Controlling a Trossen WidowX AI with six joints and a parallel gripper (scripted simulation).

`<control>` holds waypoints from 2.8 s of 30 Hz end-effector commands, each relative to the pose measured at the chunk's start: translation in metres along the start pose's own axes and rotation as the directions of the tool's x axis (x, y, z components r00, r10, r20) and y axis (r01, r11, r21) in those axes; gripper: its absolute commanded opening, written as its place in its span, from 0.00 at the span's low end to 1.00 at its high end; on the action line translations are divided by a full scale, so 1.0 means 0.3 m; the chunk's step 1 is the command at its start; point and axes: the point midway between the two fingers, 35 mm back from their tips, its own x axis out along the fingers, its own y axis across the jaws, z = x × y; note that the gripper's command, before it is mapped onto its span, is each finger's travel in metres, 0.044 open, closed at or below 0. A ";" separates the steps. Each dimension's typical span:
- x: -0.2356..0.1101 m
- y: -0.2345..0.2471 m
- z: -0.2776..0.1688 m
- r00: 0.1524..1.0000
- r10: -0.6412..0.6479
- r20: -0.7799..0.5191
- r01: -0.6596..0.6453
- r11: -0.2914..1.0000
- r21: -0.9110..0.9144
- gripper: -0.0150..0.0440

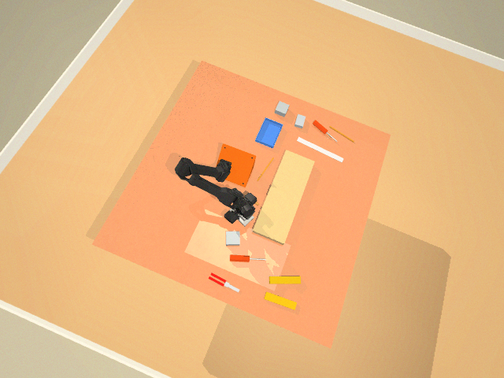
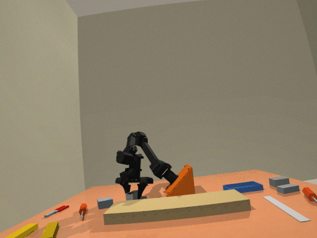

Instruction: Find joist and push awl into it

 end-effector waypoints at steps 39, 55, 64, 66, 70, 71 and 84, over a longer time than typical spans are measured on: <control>-0.228 0.023 0.070 0.999 0.024 -0.024 -0.024 1.000 0.002 0.25; -0.327 0.023 0.156 1.000 0.023 -0.009 -0.024 0.998 -0.051 0.25; -0.322 0.065 0.293 0.999 0.052 -0.016 -0.054 0.988 -0.148 0.25; -0.319 0.076 0.324 0.998 0.058 -0.017 -0.060 0.984 -0.169 0.25; -0.309 0.099 0.384 0.997 0.071 -0.018 -0.073 0.975 -0.212 0.25; -0.306 0.105 0.399 0.997 0.074 -0.018 -0.076 0.972 -0.222 0.25; -0.245 0.192 0.589 0.993 0.114 -0.017 -0.112 0.927 -0.357 0.25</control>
